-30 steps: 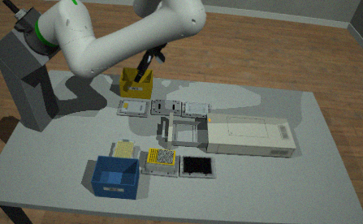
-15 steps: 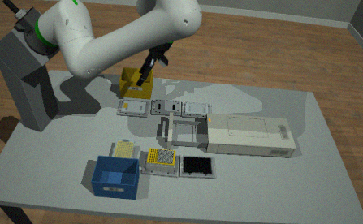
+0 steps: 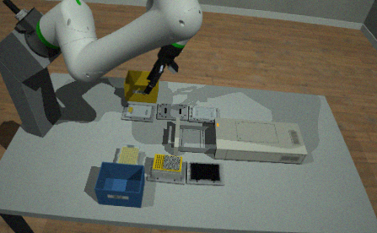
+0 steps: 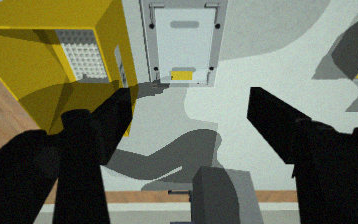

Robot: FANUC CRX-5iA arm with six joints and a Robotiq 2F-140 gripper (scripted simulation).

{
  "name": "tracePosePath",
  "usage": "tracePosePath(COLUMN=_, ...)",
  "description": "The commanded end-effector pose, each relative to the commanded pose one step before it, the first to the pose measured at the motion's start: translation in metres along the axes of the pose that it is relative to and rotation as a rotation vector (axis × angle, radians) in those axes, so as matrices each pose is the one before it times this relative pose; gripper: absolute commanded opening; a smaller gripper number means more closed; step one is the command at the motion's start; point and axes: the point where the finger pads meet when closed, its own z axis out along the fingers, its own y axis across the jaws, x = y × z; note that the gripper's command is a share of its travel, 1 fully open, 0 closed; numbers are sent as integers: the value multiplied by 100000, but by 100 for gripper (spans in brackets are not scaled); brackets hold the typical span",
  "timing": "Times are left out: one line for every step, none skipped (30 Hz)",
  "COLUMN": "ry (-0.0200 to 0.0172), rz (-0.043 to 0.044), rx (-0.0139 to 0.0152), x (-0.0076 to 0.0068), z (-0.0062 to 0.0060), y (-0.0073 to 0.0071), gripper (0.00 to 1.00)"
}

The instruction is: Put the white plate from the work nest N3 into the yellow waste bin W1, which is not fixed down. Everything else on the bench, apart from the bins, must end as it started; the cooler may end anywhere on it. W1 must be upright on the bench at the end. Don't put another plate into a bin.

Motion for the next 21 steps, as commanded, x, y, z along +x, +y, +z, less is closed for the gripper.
tracePosePath(ry=56, rz=-5, rx=82, x=257, z=-450, y=874, gripper=70)
tracePosePath(ry=0, rz=1, rx=-1, x=91, z=-157, y=357, gripper=70)
tracePosePath(ry=0, rz=1, rx=-1, x=91, z=-157, y=357, gripper=70)
tracePosePath(ry=0, rz=1, rx=-1, x=91, z=-157, y=357, gripper=70)
tracePosePath(ry=0, rz=1, rx=-1, x=91, z=-157, y=357, gripper=70)
tracePosePath(ry=0, rz=1, rx=-1, x=91, z=-157, y=357, gripper=70)
tracePosePath(ry=0, rz=1, rx=-1, x=91, z=-157, y=357, gripper=70)
tracePosePath(ry=0, rz=1, rx=-1, x=91, z=-157, y=357, gripper=70)
tracePosePath(ry=0, rz=1, rx=-1, x=91, z=-157, y=357, gripper=70)
tracePosePath(ry=0, rz=1, rx=-1, x=91, z=-157, y=357, gripper=70)
tracePosePath(ry=0, rz=1, rx=-1, x=91, z=-157, y=357, gripper=70)
tracePosePath(ry=0, rz=1, rx=-1, x=91, z=-157, y=357, gripper=70)
tracePosePath(ry=0, rz=0, rx=0, x=0, z=0, y=0, gripper=70)
tracePosePath(ry=0, rz=0, rx=0, x=0, z=0, y=0, gripper=70)
tracePosePath(ry=0, rz=0, rx=0, x=92, z=-157, y=357, gripper=70)
tracePosePath(ry=1, rz=1, rx=-1, x=91, z=-157, y=357, gripper=70)
tracePosePath(ry=0, rz=1, rx=-1, x=91, z=-157, y=357, gripper=70)
tracePosePath(ry=0, rz=1, rx=-1, x=91, z=-157, y=357, gripper=70)
tracePosePath(ry=0, rz=1, rx=-1, x=91, z=-157, y=357, gripper=70)
tracePosePath(ry=0, rz=1, rx=-1, x=91, z=-157, y=357, gripper=70)
tracePosePath(ry=0, rz=1, rx=-1, x=91, z=-157, y=357, gripper=70)
